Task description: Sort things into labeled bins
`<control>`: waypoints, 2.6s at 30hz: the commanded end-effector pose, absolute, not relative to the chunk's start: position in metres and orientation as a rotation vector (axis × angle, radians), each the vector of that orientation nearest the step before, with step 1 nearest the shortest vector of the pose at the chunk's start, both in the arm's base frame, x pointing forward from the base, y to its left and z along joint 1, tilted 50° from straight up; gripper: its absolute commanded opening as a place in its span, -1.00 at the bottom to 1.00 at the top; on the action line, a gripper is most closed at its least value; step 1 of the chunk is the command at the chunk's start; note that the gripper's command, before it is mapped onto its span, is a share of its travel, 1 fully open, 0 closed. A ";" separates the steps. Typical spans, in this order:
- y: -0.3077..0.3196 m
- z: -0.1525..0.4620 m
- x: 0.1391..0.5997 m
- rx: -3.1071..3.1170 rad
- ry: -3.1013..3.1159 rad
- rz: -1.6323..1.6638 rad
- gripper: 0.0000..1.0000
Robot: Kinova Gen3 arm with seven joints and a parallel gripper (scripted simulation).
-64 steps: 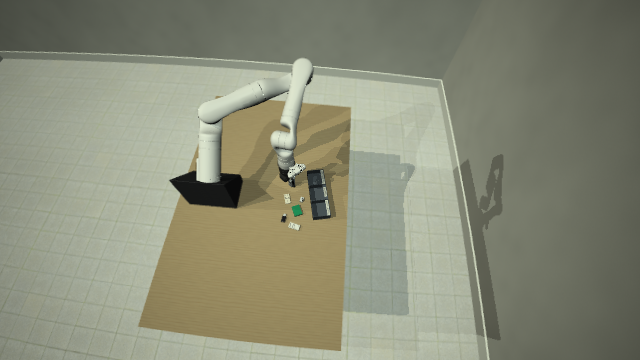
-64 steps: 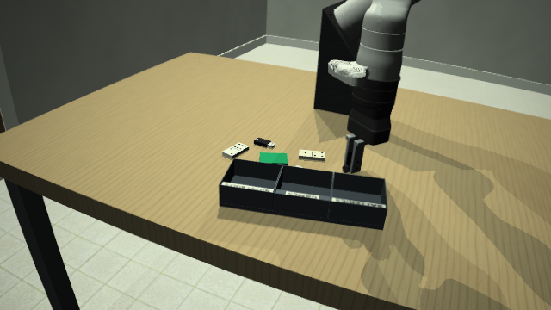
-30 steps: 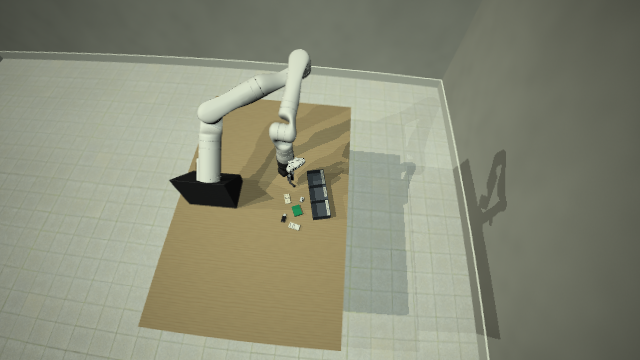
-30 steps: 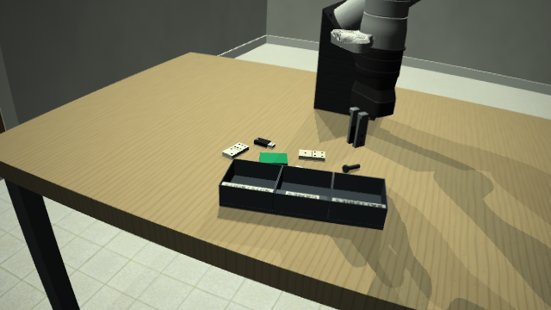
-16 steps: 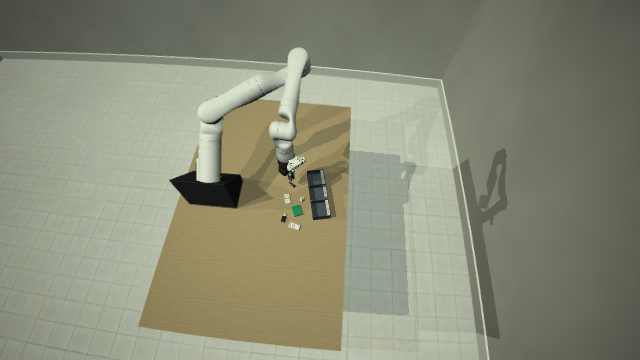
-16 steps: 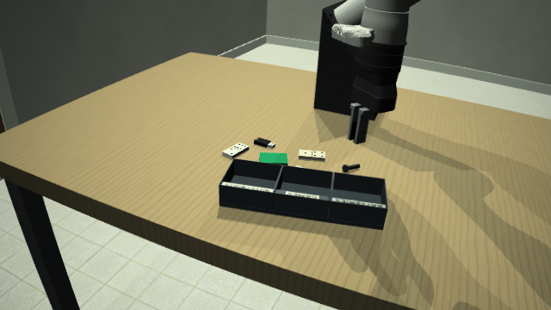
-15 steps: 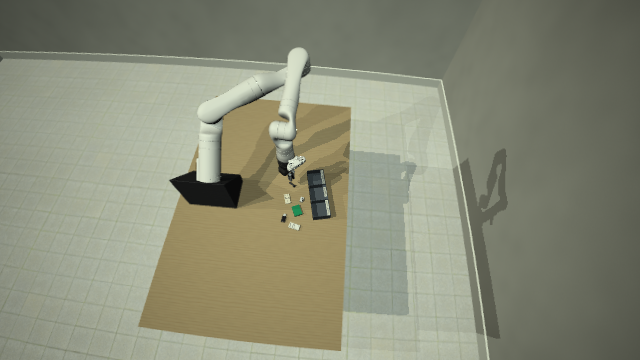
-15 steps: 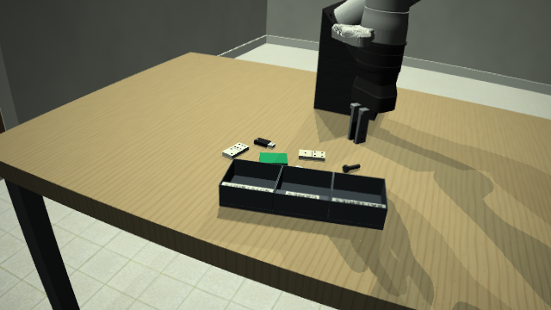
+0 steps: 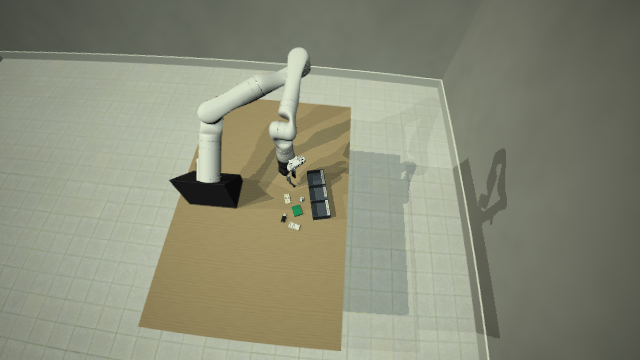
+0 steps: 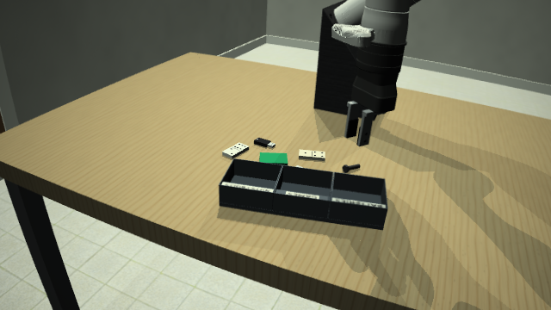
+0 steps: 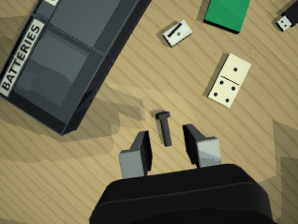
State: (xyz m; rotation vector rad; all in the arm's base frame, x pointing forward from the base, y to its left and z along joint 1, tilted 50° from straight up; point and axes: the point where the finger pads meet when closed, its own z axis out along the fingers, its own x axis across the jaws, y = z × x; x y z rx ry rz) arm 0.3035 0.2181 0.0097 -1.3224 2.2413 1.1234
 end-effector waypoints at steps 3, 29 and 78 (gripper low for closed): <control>0.211 0.015 0.305 -1.348 2.216 1.112 0.24; 0.208 0.019 0.306 -1.348 2.216 1.112 0.24; 0.260 -0.026 0.297 -1.348 2.216 1.112 0.24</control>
